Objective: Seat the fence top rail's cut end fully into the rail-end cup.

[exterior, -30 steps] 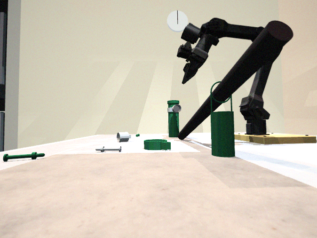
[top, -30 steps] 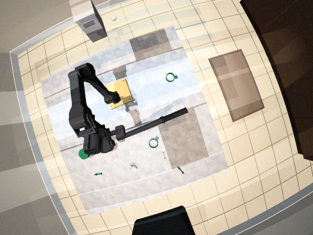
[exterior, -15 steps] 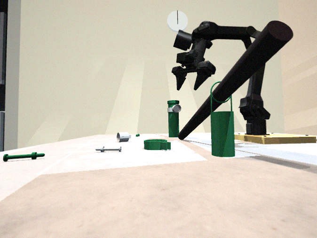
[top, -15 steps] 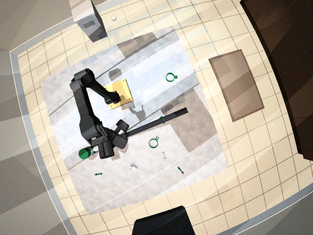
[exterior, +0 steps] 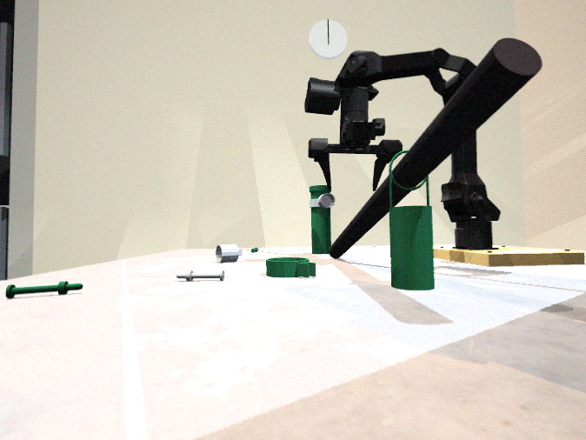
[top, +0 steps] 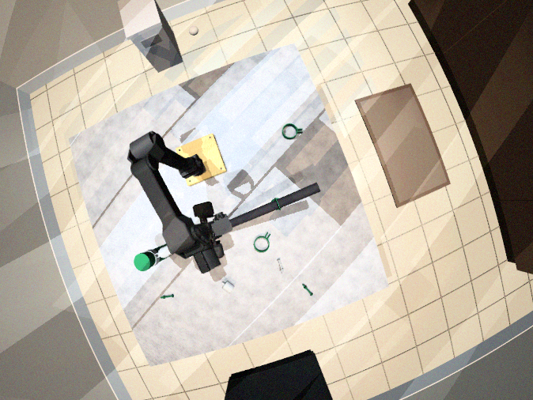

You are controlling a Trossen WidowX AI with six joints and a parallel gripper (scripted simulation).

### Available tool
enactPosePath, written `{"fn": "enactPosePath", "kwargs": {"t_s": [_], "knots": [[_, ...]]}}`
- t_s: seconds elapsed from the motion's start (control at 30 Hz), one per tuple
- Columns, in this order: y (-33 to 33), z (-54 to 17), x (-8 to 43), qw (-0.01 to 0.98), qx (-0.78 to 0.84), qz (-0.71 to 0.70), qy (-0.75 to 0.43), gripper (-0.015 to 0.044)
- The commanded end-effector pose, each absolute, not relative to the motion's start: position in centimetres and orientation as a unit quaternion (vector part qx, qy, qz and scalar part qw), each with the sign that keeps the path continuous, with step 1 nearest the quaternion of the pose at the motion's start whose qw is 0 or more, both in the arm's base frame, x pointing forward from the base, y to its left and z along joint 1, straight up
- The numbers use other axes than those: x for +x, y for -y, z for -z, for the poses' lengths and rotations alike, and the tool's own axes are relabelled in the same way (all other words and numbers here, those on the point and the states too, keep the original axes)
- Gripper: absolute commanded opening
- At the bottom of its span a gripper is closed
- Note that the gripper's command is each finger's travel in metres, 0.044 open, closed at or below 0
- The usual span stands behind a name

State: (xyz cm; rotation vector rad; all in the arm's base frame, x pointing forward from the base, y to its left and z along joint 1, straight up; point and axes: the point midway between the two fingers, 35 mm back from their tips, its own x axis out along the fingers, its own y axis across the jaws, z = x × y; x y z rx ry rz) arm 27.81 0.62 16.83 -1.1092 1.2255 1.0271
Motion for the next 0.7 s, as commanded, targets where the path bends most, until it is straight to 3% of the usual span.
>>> {"fn": "enactPosePath", "kwargs": {"t_s": [0.0, 0.67], "knots": [[-1.1, -15.8, 27.7, 0.511, -0.500, -0.488, -0.501, 0.0440], [-1.0, -11.6, 27.8, 0.511, -0.500, -0.488, -0.501, 0.0440]]}}
